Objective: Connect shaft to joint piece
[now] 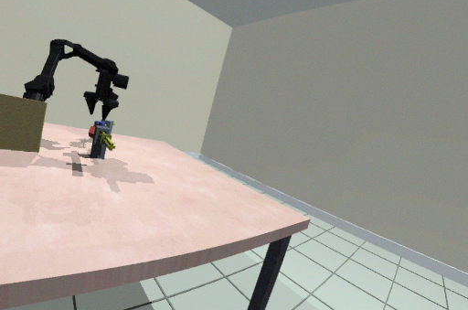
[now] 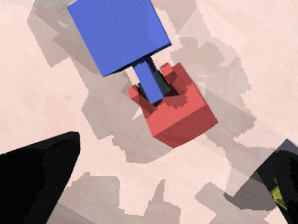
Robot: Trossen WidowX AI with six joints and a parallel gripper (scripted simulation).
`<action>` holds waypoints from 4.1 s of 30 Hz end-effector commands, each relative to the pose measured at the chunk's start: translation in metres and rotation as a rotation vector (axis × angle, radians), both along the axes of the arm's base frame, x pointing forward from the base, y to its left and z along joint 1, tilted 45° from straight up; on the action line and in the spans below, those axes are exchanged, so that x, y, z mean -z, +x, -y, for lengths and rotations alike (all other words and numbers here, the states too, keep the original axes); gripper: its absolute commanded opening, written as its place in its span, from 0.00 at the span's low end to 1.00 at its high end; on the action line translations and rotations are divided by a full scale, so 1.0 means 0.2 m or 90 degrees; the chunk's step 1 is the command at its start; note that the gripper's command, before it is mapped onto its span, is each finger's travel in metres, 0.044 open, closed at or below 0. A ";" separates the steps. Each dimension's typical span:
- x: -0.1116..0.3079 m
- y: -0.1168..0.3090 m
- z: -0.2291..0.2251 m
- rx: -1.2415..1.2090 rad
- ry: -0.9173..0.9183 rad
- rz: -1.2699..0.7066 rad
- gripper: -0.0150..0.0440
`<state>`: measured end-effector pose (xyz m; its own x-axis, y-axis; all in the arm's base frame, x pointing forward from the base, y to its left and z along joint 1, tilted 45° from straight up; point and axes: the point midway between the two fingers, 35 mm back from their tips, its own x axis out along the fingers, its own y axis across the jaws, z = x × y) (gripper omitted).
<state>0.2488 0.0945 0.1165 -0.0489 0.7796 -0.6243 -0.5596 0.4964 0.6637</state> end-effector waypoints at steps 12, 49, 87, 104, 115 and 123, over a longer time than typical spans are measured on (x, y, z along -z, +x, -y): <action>0.05 -0.01 -0.02 -0.145 0.066 0.222 1.00; 0.34 -0.05 -0.29 -0.226 0.101 0.372 1.00; 0.42 -0.06 -0.43 -0.225 0.103 0.372 0.56; 0.42 -0.06 -0.43 -0.225 0.103 0.372 0.56; 0.42 -0.06 -0.43 -0.225 0.103 0.372 0.56; 0.42 -0.06 -0.43 -0.225 0.103 0.372 0.56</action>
<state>0.2379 0.1808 0.0334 -0.0086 0.8652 -0.5014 -0.9584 0.1359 0.2511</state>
